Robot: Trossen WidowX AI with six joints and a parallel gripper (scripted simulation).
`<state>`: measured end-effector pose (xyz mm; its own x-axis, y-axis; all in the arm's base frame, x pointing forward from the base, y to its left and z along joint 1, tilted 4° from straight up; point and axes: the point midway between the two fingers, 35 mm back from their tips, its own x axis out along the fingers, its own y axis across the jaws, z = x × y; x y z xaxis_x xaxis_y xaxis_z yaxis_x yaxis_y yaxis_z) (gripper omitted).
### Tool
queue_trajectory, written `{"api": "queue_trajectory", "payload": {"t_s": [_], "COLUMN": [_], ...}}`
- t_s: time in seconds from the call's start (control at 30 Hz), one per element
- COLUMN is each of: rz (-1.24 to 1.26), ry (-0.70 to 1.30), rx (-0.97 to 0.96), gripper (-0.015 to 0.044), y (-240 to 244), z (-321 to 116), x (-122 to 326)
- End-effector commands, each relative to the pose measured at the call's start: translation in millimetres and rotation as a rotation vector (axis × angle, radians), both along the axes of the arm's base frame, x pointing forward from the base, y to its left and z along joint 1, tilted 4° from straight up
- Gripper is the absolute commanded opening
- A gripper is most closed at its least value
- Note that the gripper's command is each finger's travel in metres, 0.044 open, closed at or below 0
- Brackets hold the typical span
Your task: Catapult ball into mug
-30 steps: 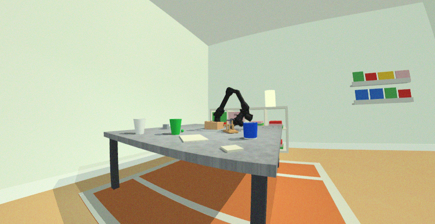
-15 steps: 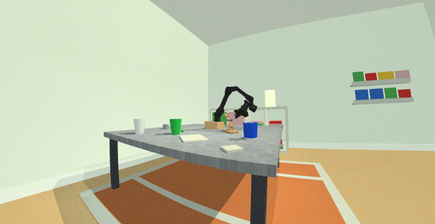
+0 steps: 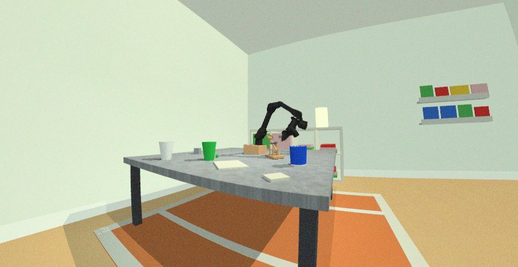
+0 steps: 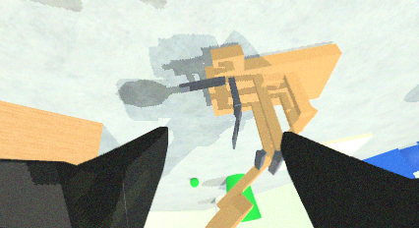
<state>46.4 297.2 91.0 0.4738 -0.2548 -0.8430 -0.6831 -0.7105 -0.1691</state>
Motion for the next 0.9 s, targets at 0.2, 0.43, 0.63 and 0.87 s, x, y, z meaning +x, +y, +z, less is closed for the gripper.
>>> {"api": "queue_trajectory", "payload": {"t_s": [0.2, 0.43, 0.63, 0.87], "rz": [-0.233, -0.39, -0.518, -0.662], "ry": [0.062, 0.112, 0.14, 0.177], "rx": [0.233, 0.398, 0.515, 0.657], "gripper": [0.044, 0.044, 0.044, 0.044], "y": [37, 64, 78, 95], "z": [8, 19, 30, 45], "x": [25, 50, 75, 105]}}
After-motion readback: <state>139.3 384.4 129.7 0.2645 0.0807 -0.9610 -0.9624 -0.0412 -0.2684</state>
